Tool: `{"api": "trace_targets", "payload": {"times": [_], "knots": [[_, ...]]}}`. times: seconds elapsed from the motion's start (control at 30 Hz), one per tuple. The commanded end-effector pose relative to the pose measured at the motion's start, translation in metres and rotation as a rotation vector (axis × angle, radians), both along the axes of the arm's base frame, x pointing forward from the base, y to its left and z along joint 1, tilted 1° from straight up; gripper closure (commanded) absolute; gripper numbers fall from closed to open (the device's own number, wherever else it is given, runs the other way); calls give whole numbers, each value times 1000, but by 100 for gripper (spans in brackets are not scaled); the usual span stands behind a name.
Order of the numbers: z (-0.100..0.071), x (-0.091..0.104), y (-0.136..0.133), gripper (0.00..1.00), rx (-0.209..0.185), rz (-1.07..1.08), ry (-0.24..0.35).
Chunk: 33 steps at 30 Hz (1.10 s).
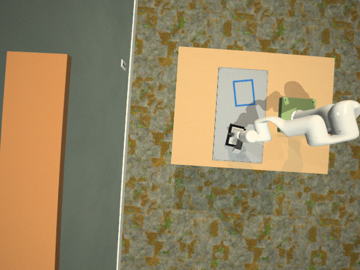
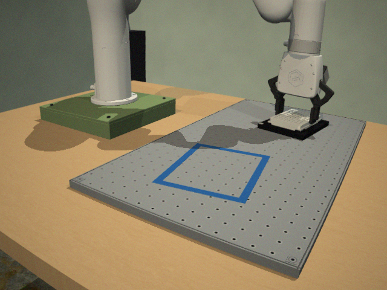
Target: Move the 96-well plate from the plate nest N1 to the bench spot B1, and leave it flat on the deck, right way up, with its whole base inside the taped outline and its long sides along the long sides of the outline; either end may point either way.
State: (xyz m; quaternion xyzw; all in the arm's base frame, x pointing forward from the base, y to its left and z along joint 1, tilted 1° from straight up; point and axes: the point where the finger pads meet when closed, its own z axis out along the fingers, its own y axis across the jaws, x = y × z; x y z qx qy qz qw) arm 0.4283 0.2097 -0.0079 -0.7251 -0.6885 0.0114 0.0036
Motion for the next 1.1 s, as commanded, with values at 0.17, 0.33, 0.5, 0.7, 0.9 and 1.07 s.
{"api": "trace_targets", "payload": {"times": [0.17, 0.33, 0.5, 0.7, 0.9, 1.07], "knots": [[0, 1, 1, 0, 2, 0, -4], [0, 1, 1, 0, 2, 0, -4], [0, 1, 1, 0, 2, 0, -4], [1, 1, 1, 100, 2, 0, -4], [1, 1, 1, 100, 2, 0, -4], [1, 1, 1, 100, 2, 0, -4]]}}
